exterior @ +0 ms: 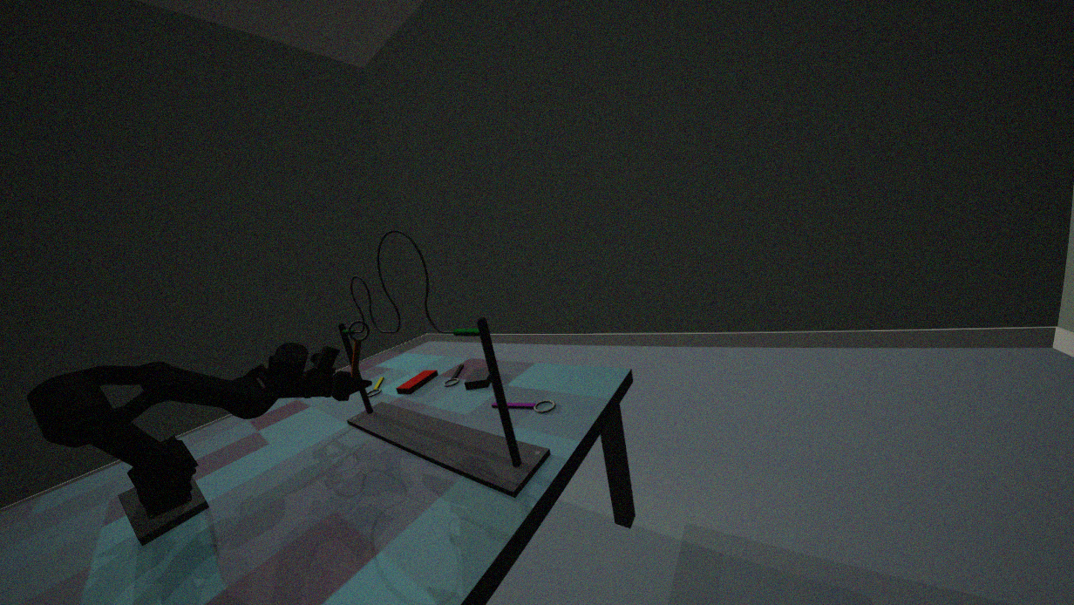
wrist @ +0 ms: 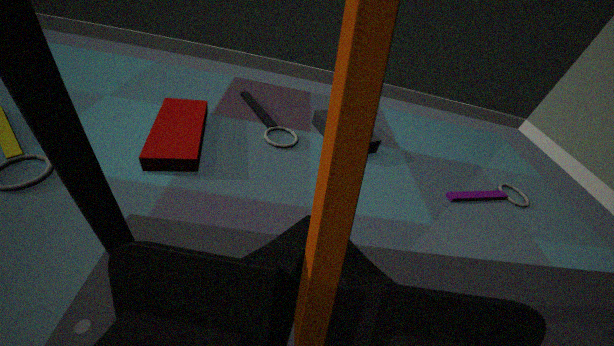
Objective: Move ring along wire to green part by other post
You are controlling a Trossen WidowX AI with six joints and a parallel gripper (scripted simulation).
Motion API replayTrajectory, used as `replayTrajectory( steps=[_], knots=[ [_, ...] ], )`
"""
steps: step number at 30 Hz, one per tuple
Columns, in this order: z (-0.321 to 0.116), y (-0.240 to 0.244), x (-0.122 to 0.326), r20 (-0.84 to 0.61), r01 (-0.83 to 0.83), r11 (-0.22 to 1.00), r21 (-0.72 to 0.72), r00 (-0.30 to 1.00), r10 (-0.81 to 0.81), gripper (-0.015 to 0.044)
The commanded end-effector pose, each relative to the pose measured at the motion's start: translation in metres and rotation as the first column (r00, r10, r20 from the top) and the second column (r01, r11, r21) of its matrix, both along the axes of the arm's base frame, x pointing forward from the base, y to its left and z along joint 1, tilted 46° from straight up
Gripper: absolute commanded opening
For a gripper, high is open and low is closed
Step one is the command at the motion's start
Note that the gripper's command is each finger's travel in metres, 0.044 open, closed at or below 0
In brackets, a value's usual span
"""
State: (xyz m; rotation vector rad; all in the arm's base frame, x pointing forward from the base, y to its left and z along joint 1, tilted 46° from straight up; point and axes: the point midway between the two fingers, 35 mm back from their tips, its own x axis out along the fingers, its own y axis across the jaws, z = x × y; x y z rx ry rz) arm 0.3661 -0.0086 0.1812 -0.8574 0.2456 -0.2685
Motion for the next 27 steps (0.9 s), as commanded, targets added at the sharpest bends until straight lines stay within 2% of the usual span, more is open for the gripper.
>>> replayTrajectory(
  steps=[1,27],
  knots=[
    [-0.006,0.003,-0.001,-0.004,0.004,1.0,0.025,1.0,-0.004,-0.015],
    [-0.028,0.024,-0.001,-0.005,0.0,0.998,0.059,1.0,0.001,-0.015]
  ],
)
